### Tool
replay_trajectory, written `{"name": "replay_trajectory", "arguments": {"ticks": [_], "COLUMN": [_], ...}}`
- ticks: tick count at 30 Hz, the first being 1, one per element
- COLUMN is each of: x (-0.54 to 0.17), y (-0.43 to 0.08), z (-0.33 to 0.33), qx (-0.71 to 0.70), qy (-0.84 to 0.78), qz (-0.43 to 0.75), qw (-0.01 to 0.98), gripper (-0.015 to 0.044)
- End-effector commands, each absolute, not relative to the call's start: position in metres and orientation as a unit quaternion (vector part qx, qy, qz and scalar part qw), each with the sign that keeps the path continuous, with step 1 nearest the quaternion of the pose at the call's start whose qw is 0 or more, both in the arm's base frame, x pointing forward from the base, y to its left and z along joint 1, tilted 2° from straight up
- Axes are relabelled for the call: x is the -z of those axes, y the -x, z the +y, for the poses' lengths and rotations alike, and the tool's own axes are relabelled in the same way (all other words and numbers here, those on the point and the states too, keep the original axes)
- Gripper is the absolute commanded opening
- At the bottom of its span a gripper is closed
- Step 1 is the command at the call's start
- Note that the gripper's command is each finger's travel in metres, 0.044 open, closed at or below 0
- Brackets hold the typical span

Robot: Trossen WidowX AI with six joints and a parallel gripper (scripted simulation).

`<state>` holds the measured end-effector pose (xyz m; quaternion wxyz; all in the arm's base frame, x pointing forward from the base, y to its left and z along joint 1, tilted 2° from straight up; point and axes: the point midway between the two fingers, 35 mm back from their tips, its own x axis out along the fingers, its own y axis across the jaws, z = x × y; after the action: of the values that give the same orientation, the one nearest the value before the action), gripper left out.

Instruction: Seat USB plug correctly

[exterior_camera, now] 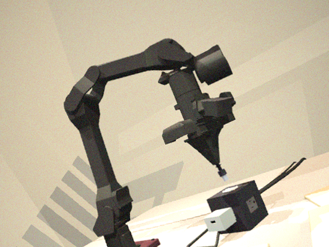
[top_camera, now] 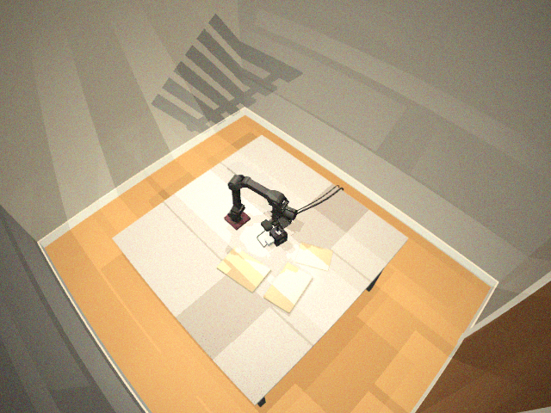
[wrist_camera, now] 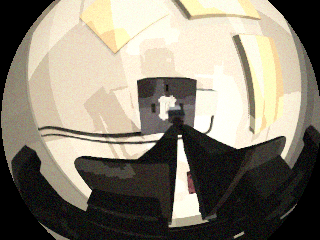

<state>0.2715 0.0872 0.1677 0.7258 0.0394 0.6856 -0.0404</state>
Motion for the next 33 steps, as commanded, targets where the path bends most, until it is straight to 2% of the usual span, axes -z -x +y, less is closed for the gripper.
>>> {"name": "replay_trajectory", "arguments": {"ticks": [1, 33], "x": [-0.1676, -0.1675], "y": [-0.2713, -0.2713], "z": [0.0872, 0.0872], "qx": [0.07, 0.342], "qy": [-0.071, -0.359], "qz": [0.683, 0.596], "qw": [0.723, 0.632], "gripper": [0.0, 0.0]}}
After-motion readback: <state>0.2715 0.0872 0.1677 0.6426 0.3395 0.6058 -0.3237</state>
